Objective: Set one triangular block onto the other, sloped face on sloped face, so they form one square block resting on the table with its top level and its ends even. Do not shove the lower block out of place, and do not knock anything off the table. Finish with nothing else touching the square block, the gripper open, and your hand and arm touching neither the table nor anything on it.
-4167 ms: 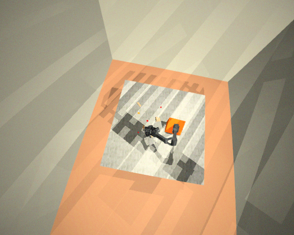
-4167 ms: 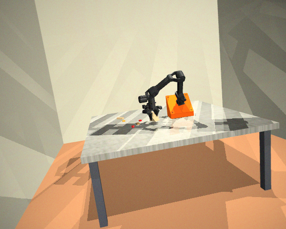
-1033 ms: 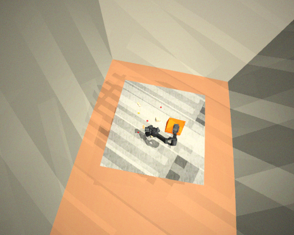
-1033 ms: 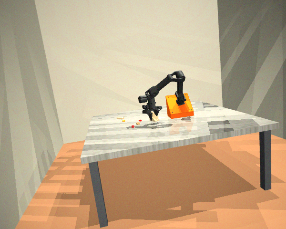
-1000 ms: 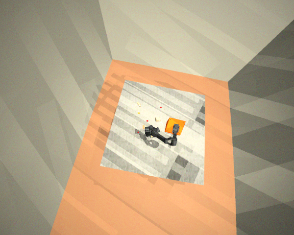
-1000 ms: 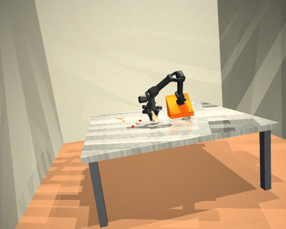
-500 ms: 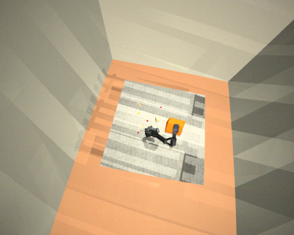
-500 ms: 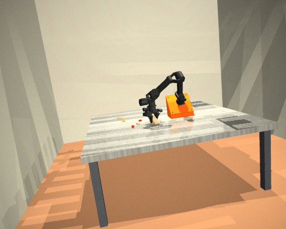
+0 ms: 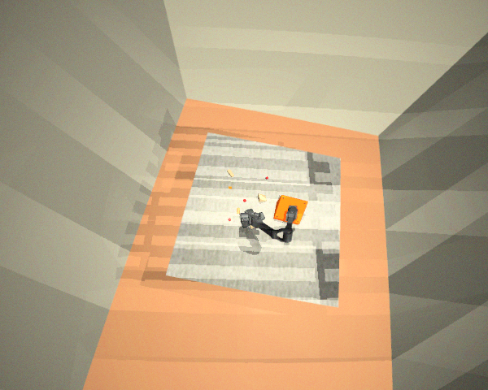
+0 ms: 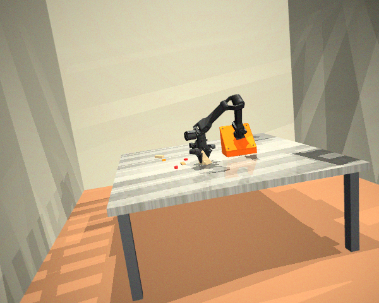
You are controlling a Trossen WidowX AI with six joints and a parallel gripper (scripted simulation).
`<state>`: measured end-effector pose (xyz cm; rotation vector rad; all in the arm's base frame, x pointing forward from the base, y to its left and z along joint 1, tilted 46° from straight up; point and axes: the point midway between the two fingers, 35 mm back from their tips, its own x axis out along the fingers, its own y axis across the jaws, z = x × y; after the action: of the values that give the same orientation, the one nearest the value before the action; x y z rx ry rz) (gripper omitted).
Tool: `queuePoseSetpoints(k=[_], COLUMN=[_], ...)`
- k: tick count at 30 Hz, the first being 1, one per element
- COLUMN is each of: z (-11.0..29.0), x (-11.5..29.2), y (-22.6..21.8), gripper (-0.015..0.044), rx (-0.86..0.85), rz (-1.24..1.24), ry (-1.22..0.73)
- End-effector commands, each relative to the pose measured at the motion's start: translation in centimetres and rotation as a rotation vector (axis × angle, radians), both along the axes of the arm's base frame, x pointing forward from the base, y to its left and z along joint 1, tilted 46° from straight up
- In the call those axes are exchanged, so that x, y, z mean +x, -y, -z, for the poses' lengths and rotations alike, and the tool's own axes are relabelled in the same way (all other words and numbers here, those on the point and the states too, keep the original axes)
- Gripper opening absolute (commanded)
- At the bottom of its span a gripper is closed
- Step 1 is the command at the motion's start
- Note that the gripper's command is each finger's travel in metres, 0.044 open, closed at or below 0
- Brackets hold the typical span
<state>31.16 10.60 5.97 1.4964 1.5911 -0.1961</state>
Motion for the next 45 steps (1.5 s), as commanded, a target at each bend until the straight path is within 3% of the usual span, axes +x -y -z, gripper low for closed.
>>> queuePoseSetpoints(k=[1, 9, 16, 22, 32, 45], z=[0.0, 0.0, -0.2, -4.1, -3.8, -3.2], x=[0.0, 0.0, 0.0, -0.9, -0.6, -0.4], y=[0.0, 0.0, 0.2, 4.3, 4.3, 5.8], gripper=[0.0236, 0.044, 0.044, 0.044, 0.044, 0.044], rx=[0.0, 0.0, -0.001, -0.003, -0.008, -0.027], rz=[0.0, 0.0, 0.0, 0.0, -0.001, -0.711], ry=[0.001, 0.001, 0.001, -0.001, 0.012, 0.668])
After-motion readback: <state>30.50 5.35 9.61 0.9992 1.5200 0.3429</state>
